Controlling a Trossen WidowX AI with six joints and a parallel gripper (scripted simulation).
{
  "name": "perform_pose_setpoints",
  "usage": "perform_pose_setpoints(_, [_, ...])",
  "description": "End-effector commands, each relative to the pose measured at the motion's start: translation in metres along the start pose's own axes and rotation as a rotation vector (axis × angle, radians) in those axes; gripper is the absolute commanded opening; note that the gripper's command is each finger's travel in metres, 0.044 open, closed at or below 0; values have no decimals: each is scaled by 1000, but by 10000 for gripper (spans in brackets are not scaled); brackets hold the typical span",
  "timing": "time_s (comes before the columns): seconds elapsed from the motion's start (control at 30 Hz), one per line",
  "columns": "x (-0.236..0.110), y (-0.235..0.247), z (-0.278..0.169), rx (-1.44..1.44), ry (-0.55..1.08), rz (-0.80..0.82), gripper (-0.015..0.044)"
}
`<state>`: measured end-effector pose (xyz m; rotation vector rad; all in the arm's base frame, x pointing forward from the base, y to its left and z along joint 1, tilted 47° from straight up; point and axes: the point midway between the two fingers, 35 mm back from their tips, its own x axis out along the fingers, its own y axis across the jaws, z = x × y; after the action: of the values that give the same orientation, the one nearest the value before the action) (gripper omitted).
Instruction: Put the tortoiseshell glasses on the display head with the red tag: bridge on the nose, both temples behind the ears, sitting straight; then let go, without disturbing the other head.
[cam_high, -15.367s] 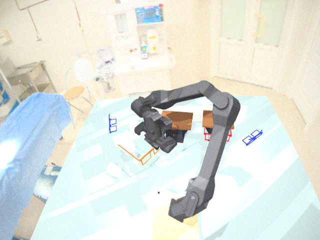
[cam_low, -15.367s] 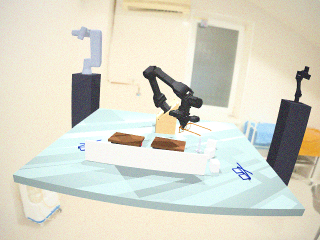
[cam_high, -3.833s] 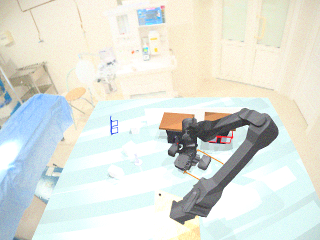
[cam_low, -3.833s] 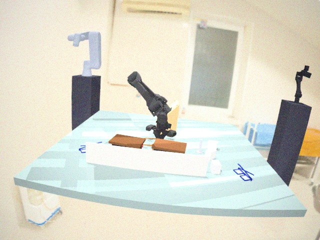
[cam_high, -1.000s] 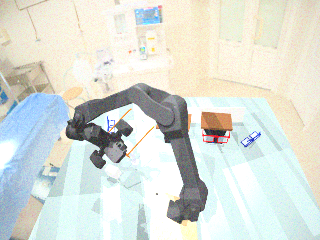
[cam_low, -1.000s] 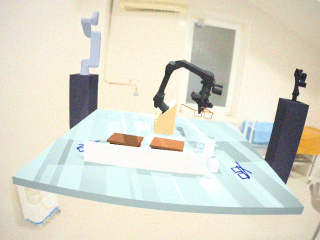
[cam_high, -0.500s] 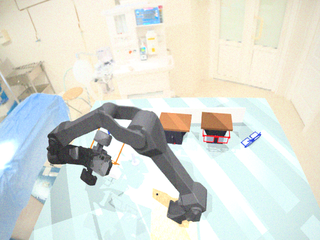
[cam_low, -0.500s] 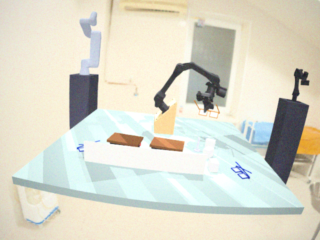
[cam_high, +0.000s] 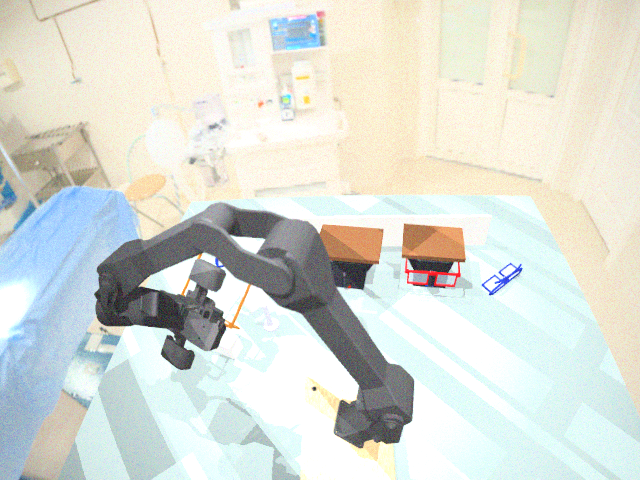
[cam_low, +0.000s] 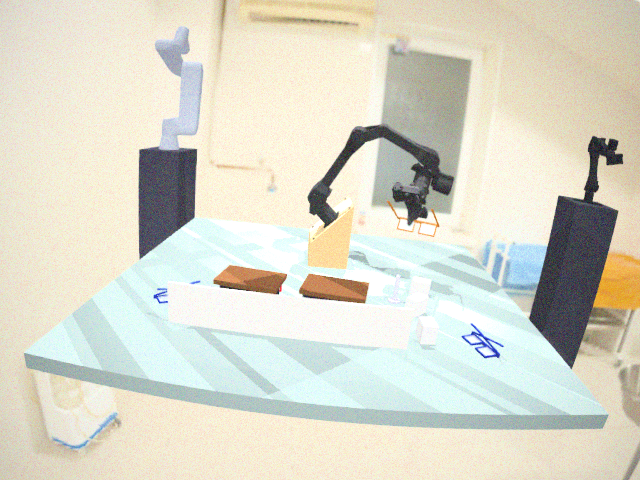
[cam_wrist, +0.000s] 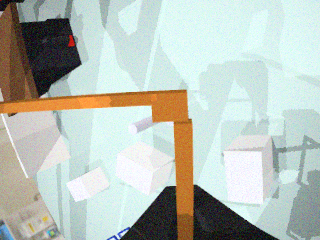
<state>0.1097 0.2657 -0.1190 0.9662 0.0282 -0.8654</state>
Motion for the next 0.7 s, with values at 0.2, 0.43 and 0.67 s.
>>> perform_pose_setpoints(0.2, [0, 0, 0, 3, 2, 0, 0])
perform_pose_setpoints(0.43, [1, 2, 0, 43, 0, -5, 0])
perform_pose_setpoints(0.67, [8, 11, 4, 301, -15, -36, 0])
